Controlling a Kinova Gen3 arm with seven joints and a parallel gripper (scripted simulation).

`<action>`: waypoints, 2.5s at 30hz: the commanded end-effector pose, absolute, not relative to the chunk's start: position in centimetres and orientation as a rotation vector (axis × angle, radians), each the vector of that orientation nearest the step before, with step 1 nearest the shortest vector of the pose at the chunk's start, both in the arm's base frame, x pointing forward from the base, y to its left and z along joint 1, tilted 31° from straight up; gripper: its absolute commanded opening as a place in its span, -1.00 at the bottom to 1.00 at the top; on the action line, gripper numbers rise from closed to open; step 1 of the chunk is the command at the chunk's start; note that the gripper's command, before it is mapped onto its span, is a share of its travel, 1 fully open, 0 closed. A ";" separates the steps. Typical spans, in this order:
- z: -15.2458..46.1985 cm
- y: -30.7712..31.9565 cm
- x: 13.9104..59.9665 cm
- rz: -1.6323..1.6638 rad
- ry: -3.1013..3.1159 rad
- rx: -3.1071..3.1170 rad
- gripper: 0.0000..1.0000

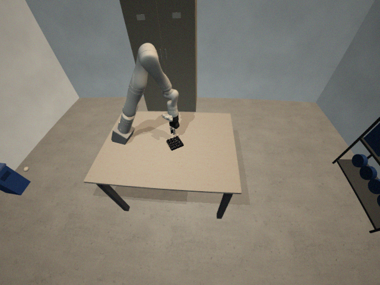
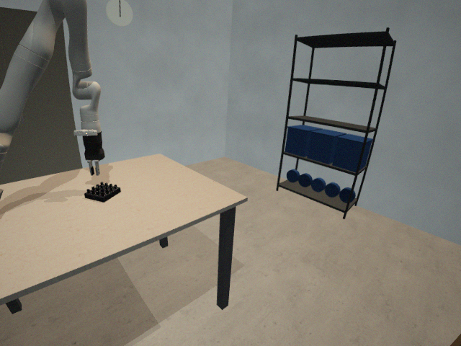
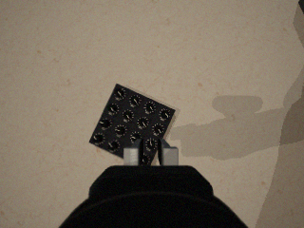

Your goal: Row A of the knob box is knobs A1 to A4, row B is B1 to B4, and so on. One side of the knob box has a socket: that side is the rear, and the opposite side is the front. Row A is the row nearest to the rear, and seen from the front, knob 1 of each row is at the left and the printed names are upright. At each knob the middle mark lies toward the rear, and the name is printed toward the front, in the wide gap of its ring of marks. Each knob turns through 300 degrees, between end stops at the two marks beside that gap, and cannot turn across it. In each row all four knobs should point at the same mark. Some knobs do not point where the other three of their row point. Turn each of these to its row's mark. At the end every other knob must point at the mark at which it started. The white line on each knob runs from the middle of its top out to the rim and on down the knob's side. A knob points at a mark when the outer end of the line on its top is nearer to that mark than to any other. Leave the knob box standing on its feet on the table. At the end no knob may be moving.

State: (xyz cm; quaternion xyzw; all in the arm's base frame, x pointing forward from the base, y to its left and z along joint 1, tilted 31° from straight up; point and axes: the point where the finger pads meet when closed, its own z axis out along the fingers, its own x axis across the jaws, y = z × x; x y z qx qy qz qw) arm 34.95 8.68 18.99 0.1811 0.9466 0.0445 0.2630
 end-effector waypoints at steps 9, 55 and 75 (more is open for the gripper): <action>19.1 9.0 34.9 0.153 2.535 0.592 -0.07; 19.1 9.1 34.9 0.169 2.523 0.642 -0.07; 19.0 9.1 35.0 0.169 2.523 0.642 -0.07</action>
